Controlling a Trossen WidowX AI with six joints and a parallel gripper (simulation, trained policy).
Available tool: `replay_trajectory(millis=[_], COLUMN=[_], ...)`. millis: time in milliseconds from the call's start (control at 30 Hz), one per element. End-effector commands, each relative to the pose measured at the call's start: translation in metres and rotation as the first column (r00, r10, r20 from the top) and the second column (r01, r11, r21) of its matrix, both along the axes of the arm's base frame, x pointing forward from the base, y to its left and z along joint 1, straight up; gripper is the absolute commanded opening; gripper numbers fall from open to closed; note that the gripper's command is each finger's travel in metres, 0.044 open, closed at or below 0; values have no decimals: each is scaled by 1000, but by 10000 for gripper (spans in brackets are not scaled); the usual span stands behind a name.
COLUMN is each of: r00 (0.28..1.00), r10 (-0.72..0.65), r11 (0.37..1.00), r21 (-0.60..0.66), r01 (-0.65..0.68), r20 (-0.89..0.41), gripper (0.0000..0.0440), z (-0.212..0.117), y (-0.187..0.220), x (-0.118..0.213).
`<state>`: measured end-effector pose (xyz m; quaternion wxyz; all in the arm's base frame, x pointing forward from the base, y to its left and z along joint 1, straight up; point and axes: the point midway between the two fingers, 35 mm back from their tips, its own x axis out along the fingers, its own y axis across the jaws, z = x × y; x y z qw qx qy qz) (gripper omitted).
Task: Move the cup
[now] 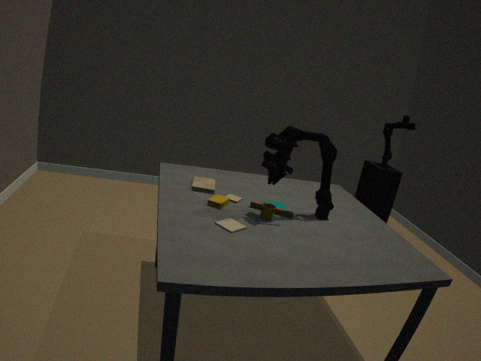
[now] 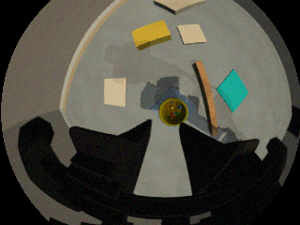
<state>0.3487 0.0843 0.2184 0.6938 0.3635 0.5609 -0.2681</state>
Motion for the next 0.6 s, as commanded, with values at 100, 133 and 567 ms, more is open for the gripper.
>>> replay_trajectory(millis=[100,133,567], r00=[993,991,965], r10=[-21,-24,-75], r11=[999,999,992], r21=[-45,-52,-121], r01=[16,17,45], r20=[-114,-129,-253], gripper=[168,169,184], z=[-23,-27,-68], y=[-3,-3,-8], x=[-7,-8,-17])
